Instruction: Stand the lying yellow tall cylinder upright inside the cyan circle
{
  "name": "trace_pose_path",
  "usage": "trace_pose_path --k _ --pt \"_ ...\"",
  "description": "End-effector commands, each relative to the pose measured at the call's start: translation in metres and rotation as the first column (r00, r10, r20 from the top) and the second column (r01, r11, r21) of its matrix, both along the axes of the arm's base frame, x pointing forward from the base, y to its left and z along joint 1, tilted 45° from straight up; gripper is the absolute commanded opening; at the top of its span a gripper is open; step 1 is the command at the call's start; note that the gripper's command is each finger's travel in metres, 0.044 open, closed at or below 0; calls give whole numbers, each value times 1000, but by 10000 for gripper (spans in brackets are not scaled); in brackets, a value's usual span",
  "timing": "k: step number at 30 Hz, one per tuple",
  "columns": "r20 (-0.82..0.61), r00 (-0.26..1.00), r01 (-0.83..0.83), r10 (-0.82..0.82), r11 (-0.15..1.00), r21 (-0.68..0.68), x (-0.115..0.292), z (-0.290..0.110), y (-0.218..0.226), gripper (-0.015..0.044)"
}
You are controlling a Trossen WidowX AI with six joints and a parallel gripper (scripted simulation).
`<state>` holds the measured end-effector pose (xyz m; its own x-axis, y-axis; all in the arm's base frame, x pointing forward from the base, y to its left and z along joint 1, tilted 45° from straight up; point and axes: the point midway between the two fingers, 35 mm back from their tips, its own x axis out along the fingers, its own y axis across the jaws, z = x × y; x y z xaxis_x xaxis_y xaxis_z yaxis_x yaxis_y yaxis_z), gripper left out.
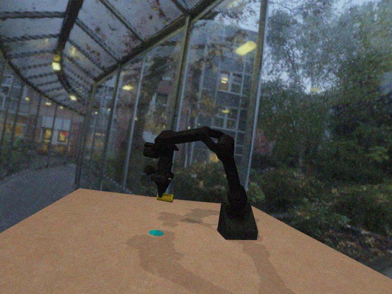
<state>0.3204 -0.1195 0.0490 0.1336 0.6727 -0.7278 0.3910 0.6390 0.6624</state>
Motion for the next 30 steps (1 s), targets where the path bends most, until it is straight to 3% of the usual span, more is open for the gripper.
trace_pose_path --k 1,11,30 --pt "-26 999 30 -30 999 11 2 9 8 105" --pt "-86 992 94 -91 995 29 7 27 26 105" --pt "-60 993 93 -98 993 -78 8 11 29 105"
